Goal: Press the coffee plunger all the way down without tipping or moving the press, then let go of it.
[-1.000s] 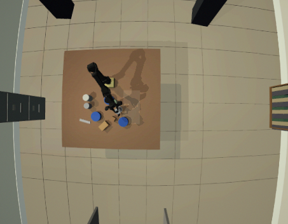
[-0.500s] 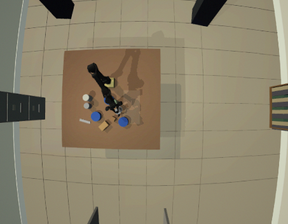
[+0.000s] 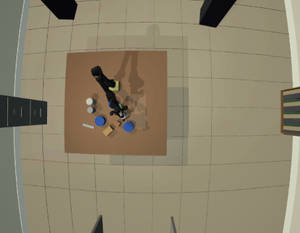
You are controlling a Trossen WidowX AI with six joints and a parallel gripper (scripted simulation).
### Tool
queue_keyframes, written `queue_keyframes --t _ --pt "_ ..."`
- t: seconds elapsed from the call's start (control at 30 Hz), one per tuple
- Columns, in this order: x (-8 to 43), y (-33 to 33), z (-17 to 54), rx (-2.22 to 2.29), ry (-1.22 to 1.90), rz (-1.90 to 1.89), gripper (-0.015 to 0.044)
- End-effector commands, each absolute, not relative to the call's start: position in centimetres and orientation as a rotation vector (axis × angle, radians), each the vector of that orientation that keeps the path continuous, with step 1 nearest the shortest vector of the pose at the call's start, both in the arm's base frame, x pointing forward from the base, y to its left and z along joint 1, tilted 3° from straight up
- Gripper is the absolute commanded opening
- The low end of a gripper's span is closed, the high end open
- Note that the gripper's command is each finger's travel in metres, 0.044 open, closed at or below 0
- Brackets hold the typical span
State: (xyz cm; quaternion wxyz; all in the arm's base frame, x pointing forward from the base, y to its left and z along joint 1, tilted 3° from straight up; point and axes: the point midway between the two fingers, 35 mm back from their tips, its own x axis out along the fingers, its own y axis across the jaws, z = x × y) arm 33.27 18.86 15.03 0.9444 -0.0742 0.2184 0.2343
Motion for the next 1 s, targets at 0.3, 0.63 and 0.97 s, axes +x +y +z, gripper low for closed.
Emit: queue_keyframes --t 0.3,0.63,0.97 --pt "33.37 18.89 14.46 -0.164 0.466 0.479 0.0116" --pt "33.41 18.94 14.94 -0.153 0.45 0.477 0.0116" --pt "33.41 18.94 14.94 -0.153 0.45 0.477 0.0274"
